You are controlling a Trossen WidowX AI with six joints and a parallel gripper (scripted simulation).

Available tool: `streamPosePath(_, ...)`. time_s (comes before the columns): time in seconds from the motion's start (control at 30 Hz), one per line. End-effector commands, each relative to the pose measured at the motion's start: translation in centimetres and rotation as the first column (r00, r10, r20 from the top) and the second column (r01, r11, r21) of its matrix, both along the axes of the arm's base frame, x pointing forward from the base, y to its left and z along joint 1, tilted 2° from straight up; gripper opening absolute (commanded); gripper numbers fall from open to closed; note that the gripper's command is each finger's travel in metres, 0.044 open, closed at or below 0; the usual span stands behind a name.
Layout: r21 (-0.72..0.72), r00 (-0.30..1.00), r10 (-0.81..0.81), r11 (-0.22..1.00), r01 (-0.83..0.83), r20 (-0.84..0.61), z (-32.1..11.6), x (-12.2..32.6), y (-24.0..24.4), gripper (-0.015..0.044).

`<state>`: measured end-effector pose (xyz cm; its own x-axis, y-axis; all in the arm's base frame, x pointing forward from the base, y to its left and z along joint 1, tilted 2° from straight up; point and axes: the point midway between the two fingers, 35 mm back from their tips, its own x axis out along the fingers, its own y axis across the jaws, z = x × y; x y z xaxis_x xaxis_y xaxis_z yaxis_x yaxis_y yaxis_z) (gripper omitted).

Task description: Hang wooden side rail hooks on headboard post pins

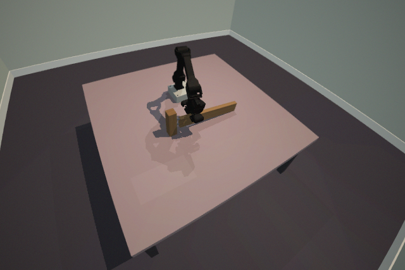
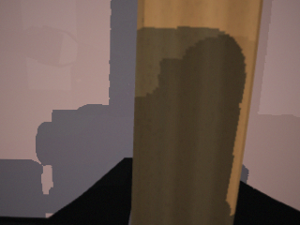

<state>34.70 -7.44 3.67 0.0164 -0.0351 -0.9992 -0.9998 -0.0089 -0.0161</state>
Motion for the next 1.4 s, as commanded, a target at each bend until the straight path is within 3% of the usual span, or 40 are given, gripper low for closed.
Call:
streamPosePath(0.0, -0.004, 1.0, 0.004, 1.0, -0.004, 0.009, 0.35, 0.27, -0.16, 0.0)
streamPosePath(1.37, -0.004, 1.0, 0.004, 1.0, -0.004, 0.009, 0.3, 0.25, -0.6, 0.0)
